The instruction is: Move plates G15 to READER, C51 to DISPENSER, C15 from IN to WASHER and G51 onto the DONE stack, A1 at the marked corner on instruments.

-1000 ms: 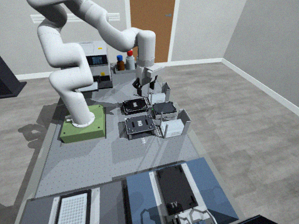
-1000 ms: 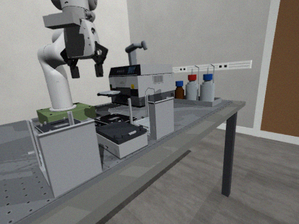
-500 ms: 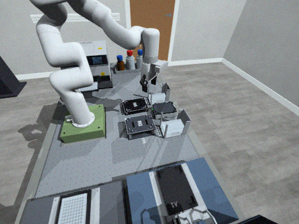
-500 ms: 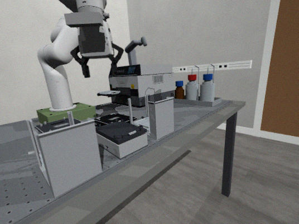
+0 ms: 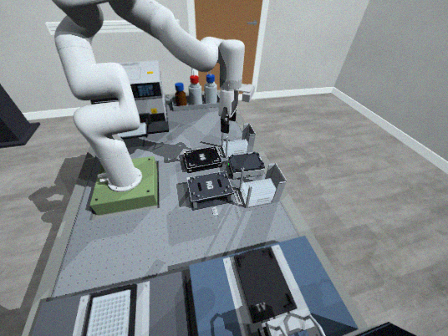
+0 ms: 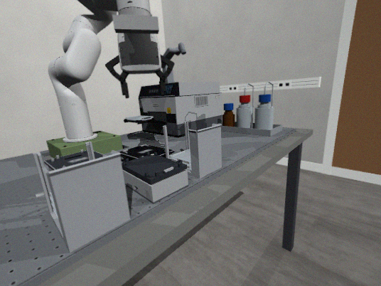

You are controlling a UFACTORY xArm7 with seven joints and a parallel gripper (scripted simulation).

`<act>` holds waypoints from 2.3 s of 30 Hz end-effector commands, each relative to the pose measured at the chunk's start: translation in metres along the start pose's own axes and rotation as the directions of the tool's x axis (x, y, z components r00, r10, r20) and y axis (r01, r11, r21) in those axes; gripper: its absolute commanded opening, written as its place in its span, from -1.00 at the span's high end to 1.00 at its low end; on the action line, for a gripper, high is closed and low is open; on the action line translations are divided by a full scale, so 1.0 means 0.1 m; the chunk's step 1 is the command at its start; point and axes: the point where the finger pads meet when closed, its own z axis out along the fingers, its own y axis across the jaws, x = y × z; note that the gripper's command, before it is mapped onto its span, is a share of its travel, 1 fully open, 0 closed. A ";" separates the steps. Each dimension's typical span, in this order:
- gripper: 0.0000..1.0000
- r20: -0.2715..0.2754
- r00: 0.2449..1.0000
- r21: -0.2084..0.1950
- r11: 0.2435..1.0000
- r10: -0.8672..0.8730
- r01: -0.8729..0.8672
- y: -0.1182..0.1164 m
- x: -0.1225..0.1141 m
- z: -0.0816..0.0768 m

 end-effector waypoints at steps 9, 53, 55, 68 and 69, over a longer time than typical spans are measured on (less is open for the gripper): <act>-1.00 0.001 0.996 0.000 0.996 -0.090 0.090 -0.32 0.06 0.00; -1.00 0.001 0.856 0.001 0.856 -0.518 0.518 -1.18 0.18 0.00; -1.00 0.001 0.856 0.002 0.856 -0.518 0.518 -1.18 0.18 0.00; -1.00 0.001 0.856 0.002 0.856 -0.518 0.518 -1.18 0.18 0.00; -1.00 0.001 0.856 0.002 0.856 -0.518 0.518 -1.18 0.18 0.00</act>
